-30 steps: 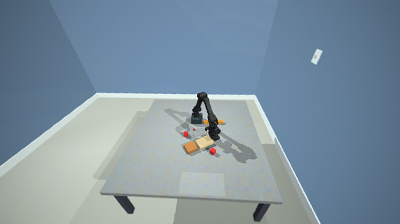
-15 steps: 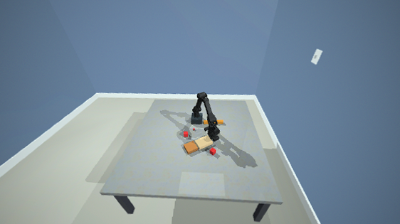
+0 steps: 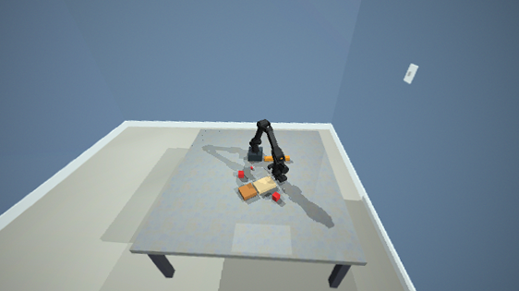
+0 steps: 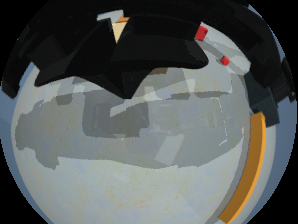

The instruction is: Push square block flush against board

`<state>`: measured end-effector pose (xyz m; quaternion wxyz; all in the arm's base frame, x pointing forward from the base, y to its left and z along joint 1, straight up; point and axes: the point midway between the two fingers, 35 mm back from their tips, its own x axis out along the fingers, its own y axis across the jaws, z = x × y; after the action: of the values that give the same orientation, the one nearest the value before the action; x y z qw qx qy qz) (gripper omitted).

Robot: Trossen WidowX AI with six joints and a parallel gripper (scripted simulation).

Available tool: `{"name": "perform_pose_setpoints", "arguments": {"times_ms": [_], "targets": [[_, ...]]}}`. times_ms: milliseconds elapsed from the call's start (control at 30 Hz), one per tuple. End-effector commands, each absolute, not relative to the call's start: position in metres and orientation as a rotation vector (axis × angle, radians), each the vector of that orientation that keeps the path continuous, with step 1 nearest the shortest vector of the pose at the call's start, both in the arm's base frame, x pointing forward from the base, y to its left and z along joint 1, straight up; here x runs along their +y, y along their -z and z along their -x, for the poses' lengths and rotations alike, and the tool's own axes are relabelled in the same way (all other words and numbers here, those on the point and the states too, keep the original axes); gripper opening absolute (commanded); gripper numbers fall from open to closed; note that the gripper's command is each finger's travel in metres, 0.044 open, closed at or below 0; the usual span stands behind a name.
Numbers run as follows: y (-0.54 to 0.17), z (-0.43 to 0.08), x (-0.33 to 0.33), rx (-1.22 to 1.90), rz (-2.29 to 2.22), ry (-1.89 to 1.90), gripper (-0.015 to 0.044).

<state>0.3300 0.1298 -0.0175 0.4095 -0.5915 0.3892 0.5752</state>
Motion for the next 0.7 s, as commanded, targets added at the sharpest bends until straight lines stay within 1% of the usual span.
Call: {"name": "perform_pose_setpoints", "arguments": {"times_ms": [0, 367, 500, 667], "targets": [[0.017, -0.328, 0.137, 0.984, 1.491, -1.444, 0.0], [0.015, -0.324, 0.147, 0.979, 1.489, -1.449, 0.0], [-0.035, -0.322, 0.147, 0.983, 1.49, -1.445, 0.0], [-0.038, -0.322, 0.147, 0.983, 1.49, -1.444, 0.0]]}}
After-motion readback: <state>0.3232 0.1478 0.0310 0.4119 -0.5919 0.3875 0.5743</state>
